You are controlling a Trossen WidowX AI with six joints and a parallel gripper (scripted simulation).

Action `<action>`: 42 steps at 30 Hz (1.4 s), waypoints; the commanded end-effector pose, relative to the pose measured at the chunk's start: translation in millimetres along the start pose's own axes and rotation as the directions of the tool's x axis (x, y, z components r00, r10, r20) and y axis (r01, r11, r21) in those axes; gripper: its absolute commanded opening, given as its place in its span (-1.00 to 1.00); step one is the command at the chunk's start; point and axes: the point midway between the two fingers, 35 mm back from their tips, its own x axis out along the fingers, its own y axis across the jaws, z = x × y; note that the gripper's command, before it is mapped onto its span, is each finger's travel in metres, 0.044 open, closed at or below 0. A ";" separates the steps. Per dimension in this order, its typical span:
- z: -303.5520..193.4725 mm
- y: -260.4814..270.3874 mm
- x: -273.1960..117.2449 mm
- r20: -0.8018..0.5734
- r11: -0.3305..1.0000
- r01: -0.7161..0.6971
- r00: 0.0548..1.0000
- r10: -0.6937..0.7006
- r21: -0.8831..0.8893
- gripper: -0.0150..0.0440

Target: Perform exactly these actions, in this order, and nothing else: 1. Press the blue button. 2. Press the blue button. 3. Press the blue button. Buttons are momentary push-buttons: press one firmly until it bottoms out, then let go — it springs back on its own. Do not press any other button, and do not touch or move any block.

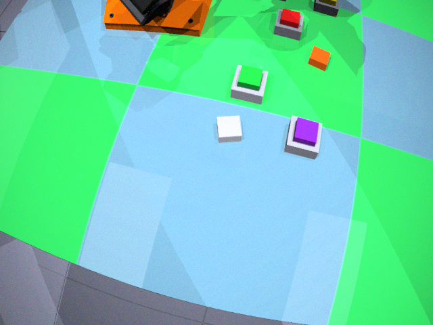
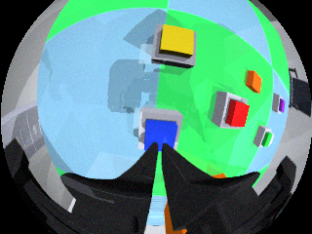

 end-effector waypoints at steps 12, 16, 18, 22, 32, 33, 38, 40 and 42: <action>-1.3 -2.3 24.9 -0.004 1.000 0.008 1.000 -0.008 -0.004 -0.42; -1.5 -2.4 27.2 -0.004 1.000 0.008 1.000 -0.008 -0.004 -0.42; -1.5 -2.4 27.2 -0.004 1.000 0.008 1.000 -0.008 -0.004 -0.42; -1.5 -2.4 27.2 -0.004 1.000 0.008 1.000 -0.008 -0.004 -0.42; -1.5 -2.4 27.2 -0.004 1.000 0.008 1.000 -0.008 -0.004 -0.42; -0.8 -0.6 22.7 -0.002 1.000 0.001 1.000 -0.001 0.000 -0.42; -1.4 -1.9 -7.9 -0.004 1.000 0.007 1.000 -0.007 -0.004 -0.42; -1.4 -1.9 -7.9 -0.004 1.000 0.007 1.000 -0.007 -0.004 -0.42; -1.4 -1.8 -6.8 -0.004 1.000 0.007 1.000 -0.007 -0.004 -0.42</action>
